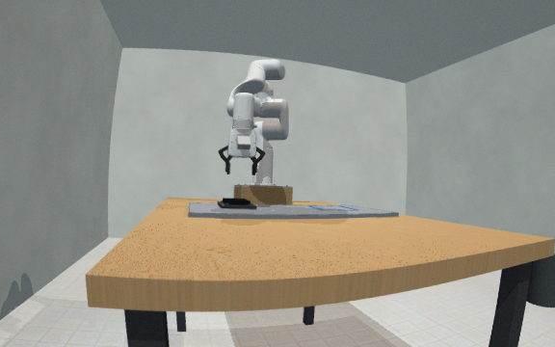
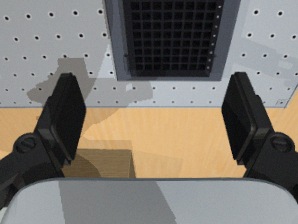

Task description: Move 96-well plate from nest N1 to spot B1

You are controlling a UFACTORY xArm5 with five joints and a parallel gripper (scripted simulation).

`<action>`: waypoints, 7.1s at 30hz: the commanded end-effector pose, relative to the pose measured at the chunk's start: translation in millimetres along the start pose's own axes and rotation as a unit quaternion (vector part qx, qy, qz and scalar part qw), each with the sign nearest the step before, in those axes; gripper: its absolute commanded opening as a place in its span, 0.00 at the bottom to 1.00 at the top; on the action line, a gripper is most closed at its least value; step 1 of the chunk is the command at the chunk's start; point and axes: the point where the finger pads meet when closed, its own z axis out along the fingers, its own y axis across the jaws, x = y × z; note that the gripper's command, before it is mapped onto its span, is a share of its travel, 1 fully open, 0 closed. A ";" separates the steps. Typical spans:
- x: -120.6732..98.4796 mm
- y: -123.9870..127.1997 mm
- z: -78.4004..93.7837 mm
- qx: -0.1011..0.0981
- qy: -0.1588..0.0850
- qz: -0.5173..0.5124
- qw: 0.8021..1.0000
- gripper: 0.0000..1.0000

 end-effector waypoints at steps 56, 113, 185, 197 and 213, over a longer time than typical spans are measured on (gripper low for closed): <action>1.0 16.2 65.4 -0.001 0.003 -0.001 1.000 1.00; 0.9 16.5 93.3 -0.001 0.003 -0.001 1.000 1.00; 0.9 16.5 90.6 -0.001 0.003 -0.001 1.000 0.00; 1.0 16.4 82.6 -0.001 0.003 -0.001 1.000 0.00; 1.0 16.3 73.3 -0.001 0.003 -0.001 1.000 0.00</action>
